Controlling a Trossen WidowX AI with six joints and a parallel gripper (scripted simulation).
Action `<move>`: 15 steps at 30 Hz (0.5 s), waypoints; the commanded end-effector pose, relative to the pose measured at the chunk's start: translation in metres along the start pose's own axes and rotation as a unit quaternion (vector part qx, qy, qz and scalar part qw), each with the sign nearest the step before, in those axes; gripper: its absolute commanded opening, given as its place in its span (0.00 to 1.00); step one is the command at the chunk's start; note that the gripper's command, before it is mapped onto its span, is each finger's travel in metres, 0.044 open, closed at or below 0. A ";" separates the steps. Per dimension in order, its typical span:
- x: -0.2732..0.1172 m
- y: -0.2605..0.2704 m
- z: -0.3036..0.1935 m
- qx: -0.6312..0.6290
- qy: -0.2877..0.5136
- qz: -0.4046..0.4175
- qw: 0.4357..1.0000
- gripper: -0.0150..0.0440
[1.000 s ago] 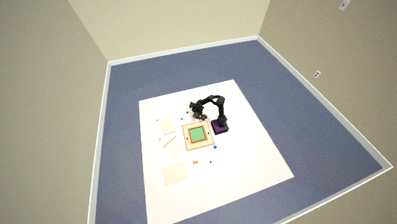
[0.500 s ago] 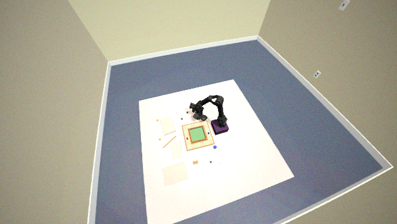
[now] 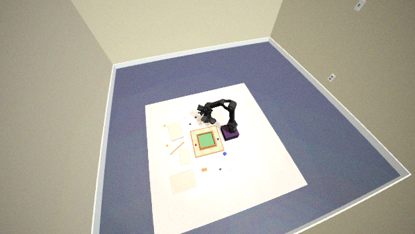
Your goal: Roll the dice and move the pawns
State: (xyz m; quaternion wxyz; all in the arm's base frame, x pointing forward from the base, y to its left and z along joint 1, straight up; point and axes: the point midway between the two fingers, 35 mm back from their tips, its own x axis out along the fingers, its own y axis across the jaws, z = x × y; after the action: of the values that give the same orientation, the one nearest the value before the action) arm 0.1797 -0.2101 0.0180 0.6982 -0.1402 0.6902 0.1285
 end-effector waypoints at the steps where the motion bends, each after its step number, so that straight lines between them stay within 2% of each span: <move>1: -0.036 0.001 0.003 0.001 -0.003 -0.002 1.000 0.25; 7: -0.078 0.009 0.003 0.001 -0.003 -0.002 1.000 0.25; 15: -0.079 0.011 0.006 0.001 -0.003 -0.001 1.000 0.25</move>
State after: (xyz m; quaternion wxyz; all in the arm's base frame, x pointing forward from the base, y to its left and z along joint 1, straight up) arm 0.1775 -0.2002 0.0940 0.6993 -0.1418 0.6890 0.1270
